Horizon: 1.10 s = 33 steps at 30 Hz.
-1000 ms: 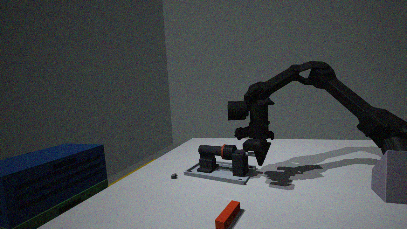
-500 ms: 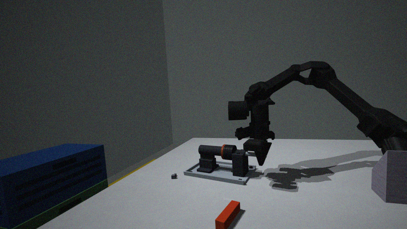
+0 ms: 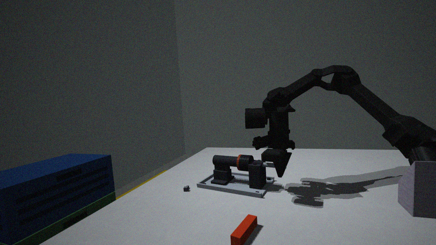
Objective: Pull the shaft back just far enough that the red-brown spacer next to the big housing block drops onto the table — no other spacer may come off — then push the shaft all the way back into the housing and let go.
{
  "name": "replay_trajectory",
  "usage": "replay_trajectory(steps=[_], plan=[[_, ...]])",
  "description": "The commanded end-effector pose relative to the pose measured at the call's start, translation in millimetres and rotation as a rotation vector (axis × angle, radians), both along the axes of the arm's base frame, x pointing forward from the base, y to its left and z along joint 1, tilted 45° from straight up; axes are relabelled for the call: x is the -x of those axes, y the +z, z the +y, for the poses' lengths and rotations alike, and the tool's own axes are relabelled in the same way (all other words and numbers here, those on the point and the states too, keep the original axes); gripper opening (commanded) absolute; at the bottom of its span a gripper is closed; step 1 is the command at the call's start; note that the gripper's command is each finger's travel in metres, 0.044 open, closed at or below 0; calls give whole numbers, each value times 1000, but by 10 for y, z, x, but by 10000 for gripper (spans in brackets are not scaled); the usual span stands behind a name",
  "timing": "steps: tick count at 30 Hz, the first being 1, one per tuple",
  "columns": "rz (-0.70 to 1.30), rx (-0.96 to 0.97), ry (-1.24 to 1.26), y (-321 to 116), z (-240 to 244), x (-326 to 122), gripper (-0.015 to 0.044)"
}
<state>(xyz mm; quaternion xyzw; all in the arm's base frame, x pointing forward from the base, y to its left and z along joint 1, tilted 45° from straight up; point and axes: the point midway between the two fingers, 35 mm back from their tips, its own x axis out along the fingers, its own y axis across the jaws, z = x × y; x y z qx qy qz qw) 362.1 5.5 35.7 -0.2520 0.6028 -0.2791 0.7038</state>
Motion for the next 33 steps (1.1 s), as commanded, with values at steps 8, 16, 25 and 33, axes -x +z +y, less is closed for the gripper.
replay_trajectory(steps=[8,16,25,33], plan=[[1,-2,0,-1,5,19,0],[1,-2,0,-3,5,30,0],[1,-2,0,-5,5,42,0],[1,-2,0,-7,5,52,0]])
